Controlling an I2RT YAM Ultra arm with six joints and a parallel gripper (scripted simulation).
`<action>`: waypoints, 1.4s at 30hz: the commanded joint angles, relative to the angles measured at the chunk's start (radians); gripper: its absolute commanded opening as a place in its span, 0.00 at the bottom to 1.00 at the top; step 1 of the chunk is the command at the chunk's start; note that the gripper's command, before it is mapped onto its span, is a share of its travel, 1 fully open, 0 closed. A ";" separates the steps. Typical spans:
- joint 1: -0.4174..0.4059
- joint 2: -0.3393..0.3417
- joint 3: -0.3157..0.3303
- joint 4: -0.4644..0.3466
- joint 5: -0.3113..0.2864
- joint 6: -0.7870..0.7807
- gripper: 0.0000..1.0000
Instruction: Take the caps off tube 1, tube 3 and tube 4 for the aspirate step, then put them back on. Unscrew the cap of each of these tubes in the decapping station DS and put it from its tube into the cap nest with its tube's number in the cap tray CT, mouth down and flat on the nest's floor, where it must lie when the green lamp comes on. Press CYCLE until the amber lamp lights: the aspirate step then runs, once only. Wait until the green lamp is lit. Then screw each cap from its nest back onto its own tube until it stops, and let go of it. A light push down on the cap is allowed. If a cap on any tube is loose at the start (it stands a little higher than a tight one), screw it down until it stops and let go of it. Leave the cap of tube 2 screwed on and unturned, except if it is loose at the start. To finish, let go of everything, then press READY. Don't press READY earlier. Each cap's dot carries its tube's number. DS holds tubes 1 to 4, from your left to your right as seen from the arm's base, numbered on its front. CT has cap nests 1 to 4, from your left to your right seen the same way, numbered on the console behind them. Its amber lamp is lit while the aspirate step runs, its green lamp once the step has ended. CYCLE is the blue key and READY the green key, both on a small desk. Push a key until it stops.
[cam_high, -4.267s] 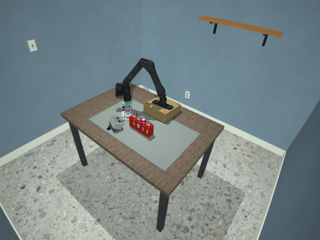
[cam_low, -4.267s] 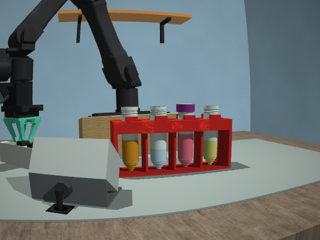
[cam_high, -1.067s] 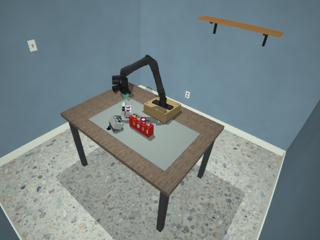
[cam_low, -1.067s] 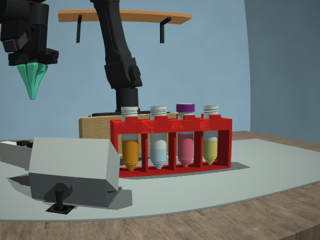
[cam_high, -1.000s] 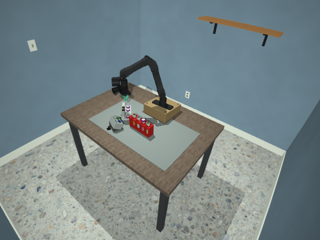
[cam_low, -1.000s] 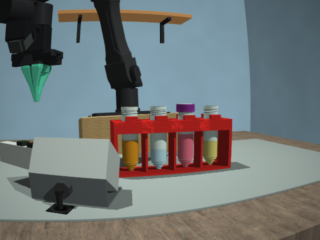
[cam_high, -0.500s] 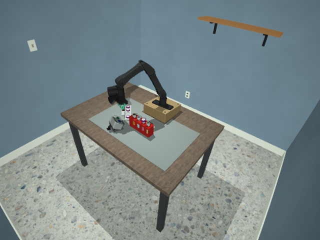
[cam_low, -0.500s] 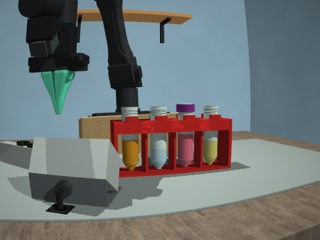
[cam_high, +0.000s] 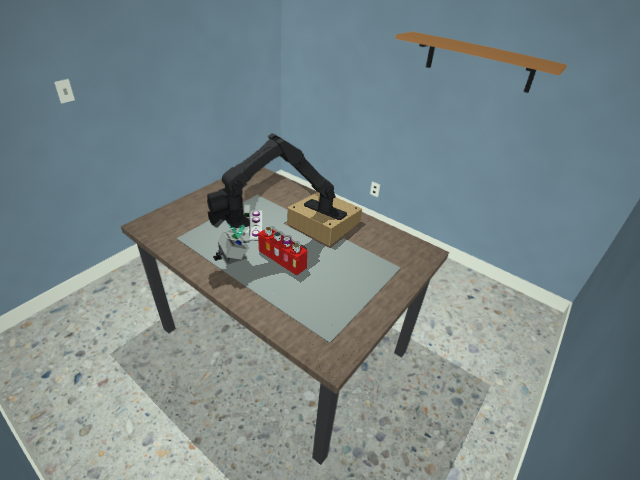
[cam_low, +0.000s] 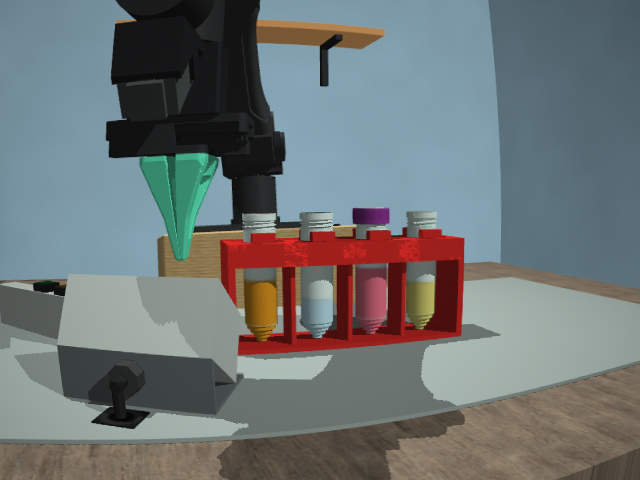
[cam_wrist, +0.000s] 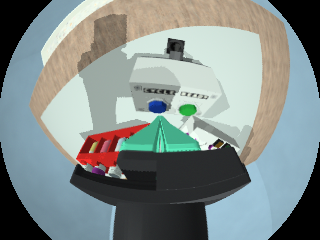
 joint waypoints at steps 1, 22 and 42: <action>0.007 -0.017 0.026 -0.017 -0.003 0.032 0.00; 0.008 -0.014 0.037 -0.025 -0.003 0.033 0.00; 0.007 0.005 -0.004 0.035 -0.003 0.032 0.00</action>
